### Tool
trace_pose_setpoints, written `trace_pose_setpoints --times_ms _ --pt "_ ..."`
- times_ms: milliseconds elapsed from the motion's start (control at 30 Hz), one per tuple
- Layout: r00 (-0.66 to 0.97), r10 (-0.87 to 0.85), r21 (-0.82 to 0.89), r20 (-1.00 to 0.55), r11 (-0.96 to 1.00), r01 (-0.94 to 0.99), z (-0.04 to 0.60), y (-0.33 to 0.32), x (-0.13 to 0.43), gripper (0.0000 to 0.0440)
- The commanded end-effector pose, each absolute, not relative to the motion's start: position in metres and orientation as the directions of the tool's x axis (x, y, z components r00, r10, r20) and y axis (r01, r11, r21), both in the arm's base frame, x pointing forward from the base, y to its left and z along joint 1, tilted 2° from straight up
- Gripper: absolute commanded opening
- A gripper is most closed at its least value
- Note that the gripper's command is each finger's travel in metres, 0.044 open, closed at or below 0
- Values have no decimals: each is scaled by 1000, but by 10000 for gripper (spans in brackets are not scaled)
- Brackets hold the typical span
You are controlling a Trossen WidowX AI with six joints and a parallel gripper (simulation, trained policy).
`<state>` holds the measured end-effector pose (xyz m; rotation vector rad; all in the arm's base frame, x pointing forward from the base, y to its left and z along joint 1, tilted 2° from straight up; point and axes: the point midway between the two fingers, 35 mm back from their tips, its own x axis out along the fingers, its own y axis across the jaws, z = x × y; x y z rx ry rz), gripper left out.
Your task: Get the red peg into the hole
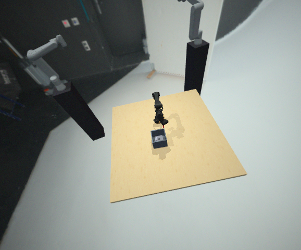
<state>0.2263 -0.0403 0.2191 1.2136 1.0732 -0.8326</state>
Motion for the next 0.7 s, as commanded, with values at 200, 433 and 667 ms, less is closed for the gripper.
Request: trace_pose_setpoints --times_ms 200,433,667 --pt "293 19 292 -956 163 942 216 -67 238 0" --pt "276 12 274 -961 152 949 209 -85 244 0" --pt "256 11 255 -967 146 956 197 -102 251 0"
